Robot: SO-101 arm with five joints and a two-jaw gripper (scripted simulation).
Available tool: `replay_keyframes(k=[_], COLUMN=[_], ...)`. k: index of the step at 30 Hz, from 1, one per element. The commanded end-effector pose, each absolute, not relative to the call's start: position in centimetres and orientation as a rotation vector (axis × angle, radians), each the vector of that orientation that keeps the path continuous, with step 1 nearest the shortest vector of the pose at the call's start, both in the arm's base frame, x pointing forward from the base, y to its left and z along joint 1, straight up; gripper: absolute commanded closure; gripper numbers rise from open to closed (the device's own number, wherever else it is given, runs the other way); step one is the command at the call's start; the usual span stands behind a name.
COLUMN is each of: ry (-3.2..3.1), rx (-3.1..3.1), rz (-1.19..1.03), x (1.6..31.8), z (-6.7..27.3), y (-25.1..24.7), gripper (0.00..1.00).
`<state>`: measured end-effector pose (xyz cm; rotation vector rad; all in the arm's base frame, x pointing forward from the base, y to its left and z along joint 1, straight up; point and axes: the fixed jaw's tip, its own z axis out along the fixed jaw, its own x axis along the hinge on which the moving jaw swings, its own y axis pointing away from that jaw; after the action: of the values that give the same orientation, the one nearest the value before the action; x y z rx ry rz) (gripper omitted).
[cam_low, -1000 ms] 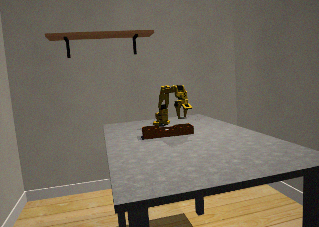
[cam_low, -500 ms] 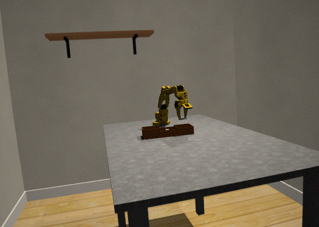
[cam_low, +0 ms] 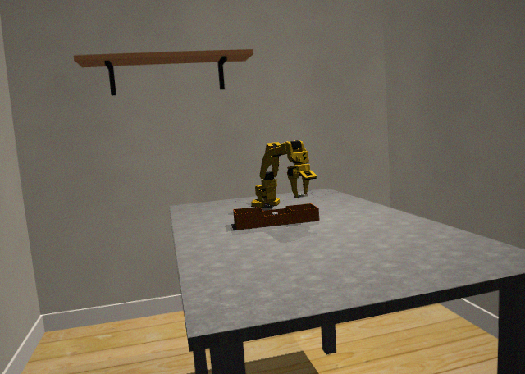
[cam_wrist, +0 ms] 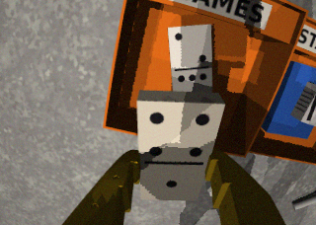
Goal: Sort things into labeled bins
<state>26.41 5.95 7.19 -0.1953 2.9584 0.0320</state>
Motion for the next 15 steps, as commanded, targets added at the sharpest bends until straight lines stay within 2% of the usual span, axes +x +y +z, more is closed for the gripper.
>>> replay_keyframes(k=[1, 15], ry=[2.903, 2.859], rx=[-0.190, -0.192], rz=[0.039, 0.037], x=[27.2, 28.7], z=[8.2, 8.2], y=[5.8, 5.4], gripper=[1.00, 1.00])
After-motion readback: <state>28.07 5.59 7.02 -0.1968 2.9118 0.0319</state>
